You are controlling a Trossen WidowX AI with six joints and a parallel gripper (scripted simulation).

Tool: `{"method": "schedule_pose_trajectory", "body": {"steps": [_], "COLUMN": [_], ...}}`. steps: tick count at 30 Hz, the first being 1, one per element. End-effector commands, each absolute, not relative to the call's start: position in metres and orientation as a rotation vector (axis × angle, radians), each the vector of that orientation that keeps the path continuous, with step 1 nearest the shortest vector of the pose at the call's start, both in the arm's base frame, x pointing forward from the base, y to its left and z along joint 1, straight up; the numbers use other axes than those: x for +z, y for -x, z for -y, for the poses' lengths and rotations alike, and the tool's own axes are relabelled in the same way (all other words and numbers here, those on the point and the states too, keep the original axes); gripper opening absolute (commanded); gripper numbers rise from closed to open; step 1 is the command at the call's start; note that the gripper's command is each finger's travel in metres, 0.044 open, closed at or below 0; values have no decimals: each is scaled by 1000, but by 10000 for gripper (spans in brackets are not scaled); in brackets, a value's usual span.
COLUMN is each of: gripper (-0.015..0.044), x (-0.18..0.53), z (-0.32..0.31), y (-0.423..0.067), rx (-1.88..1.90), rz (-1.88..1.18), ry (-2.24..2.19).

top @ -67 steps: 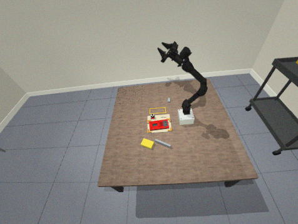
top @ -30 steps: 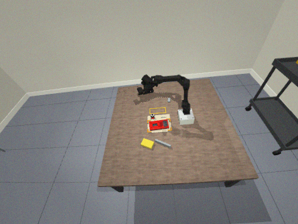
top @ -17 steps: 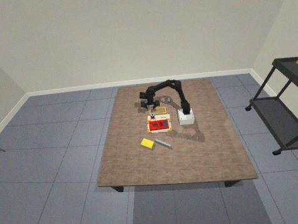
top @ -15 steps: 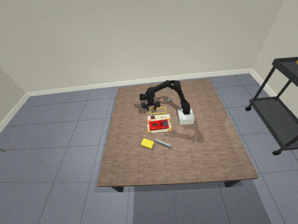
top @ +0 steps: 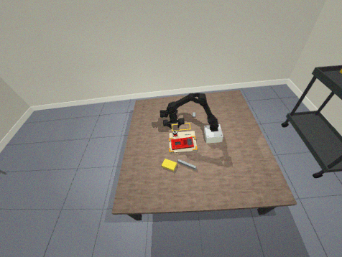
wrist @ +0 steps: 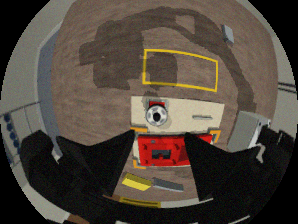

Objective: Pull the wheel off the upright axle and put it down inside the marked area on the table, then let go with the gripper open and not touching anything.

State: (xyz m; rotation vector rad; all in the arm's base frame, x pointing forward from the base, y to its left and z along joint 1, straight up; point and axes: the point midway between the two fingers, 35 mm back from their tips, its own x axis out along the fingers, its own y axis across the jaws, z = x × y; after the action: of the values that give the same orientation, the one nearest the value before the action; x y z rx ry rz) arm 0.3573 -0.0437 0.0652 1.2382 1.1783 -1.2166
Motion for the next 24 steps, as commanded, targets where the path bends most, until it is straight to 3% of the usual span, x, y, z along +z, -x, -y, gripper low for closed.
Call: {"method": "schedule_pose_trajectory", "body": {"steps": [1, 18, 21, 24], "gripper": [300, 300, 221, 201], "x": [68, -6, -3, -3], "z": [44, 47, 45, 45], "y": [-361, -363, -362, -362], "rx": [-1220, -1220, -1226, -1226], "rz": [-1163, -1163, -1179, -1179], "ry": [-1244, -1244, -1242, -1242]}}
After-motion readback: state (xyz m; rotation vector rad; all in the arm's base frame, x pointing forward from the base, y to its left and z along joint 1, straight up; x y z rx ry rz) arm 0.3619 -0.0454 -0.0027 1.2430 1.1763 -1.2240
